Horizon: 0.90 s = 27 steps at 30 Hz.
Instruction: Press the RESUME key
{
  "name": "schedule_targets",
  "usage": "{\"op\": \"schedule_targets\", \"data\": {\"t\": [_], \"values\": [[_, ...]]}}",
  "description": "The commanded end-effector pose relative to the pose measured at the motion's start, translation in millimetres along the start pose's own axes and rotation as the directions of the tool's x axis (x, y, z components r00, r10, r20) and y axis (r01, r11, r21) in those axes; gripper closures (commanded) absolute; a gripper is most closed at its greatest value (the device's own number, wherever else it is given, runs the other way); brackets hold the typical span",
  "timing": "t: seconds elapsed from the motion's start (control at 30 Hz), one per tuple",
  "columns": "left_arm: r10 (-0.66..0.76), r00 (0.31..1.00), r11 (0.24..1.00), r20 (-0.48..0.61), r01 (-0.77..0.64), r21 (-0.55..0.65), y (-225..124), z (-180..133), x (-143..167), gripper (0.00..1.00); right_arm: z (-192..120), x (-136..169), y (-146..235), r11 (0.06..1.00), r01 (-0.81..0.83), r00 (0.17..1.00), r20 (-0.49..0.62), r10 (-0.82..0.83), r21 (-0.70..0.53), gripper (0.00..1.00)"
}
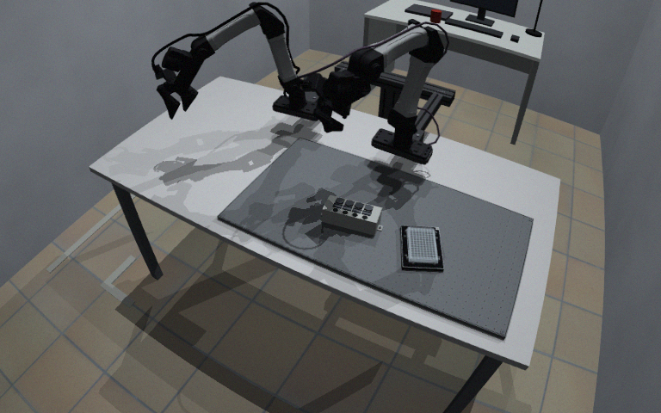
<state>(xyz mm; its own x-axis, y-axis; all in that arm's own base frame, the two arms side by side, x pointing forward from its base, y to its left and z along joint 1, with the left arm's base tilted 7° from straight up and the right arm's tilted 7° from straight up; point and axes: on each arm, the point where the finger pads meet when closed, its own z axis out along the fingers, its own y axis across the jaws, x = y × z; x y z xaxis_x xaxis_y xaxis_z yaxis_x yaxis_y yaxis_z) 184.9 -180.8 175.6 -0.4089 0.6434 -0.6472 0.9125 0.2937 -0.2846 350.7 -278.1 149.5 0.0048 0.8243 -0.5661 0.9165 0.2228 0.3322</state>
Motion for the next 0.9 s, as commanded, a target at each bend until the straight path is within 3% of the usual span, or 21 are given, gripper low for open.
{"op": "schedule_targets", "data": {"t": [0.0, 0.1, 0.2, 0.37, 0.67, 0.73, 0.87], "values": [[0.003, 0.997, 0.99, 0.079, 0.008, -0.14, 22, -7, -6, 0.0, 2, 26, 39, 0.963, 0.172, 0.979, -0.071, -0.191, -0.209, 0.0], [-0.029, 0.994, 0.976, 0.108, 0.051, -0.21, 35, -9, 2, 0.0, -5, 53, 62, 0.905, 0.27, 0.945, -0.09, -0.315, -0.33, 0.0], [-0.035, 0.992, 0.97, 0.12, 0.063, -0.235, 40, -10, 3, 0.0, -9, 57, 71, 0.876, 0.301, 0.932, -0.079, -0.354, -0.376, 0.0], [-0.093, 0.979, 0.92, 0.182, 0.154, -0.359, 64, -15, 22, 0.0, -28, 112, 105, 0.683, 0.434, 0.823, -0.049, -0.566, -0.587, 0.0], [-0.153, 0.947, 0.809, 0.284, 0.285, -0.514, 99, -22, 48, 0.0, -72, 189, 146, 0.245, 0.51, 0.622, 0.157, -0.767, -0.825, 0.0], [-0.153, 0.947, 0.809, 0.284, 0.285, -0.514, 99, -22, 48, 0.0, -72, 189, 146, 0.245, 0.51, 0.622, 0.157, -0.767, -0.825, 0.0], [-0.17, 0.924, 0.736, 0.342, 0.349, -0.58, 117, -26, 59, 0.0, -101, 232, 157, -0.029, 0.479, 0.52, 0.311, -0.795, -0.877, 0.0]]}}
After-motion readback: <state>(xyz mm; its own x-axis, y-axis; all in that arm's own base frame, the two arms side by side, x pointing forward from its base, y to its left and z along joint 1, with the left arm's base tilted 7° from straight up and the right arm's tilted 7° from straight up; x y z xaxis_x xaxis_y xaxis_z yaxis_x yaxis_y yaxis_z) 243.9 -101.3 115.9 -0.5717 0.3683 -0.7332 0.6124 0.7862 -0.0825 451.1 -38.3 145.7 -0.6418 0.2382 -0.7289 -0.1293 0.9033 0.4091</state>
